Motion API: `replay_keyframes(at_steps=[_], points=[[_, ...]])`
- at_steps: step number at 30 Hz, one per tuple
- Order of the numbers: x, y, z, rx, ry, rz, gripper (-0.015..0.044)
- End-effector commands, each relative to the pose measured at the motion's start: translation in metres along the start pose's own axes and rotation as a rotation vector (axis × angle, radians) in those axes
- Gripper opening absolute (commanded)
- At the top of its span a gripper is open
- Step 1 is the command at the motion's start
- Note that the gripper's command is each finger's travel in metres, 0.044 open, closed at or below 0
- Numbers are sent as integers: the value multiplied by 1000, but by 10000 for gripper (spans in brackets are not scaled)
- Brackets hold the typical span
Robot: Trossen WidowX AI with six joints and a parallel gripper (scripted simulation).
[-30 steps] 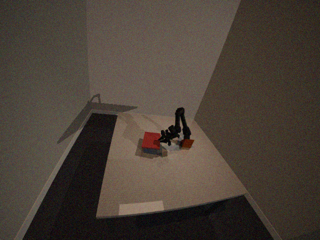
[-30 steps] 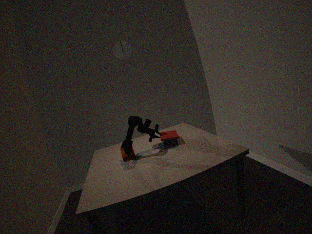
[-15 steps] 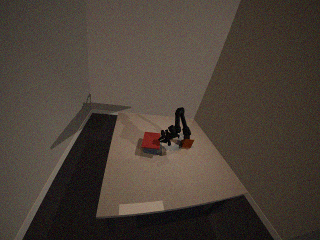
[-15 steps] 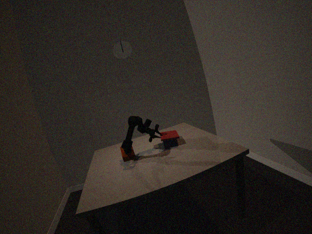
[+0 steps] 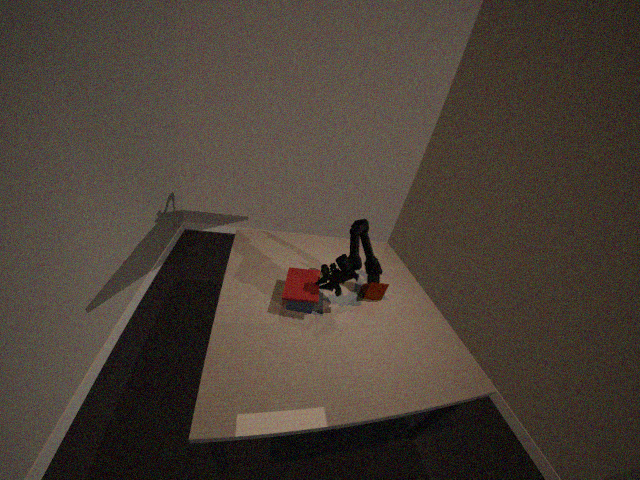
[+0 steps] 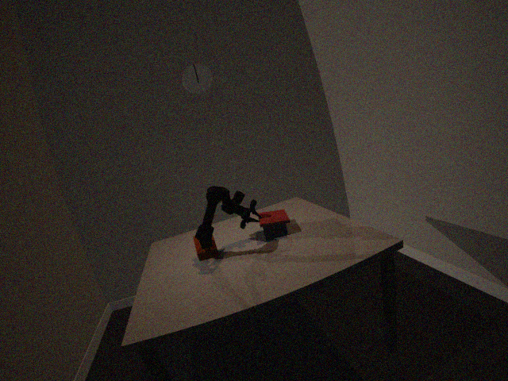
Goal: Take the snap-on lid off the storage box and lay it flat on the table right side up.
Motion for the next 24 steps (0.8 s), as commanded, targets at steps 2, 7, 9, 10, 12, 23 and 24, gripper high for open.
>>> replay_keyframes(at_steps=[2,7,9,10,12,23,24], points=[[1,0,1,4,0,1,0],[6,0,5,5,1,1,0],[9,1,7,6,1,1,0],[10,1,7,6,1,1,0],[12,1,9,6,1,1,0],[25,2,16,6,1,0,0],[26,2,16,6,1,0,0]])
Point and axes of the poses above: the point midway between the two fingers, 35 mm back from their tips, its own z axis back along the fingers, its own x axis across the jaws, y = z × x, the point moved 3 cm from there along z, back along the fingers, and after that the axes turned 5 degrees about -z, right-handed, at the moved point
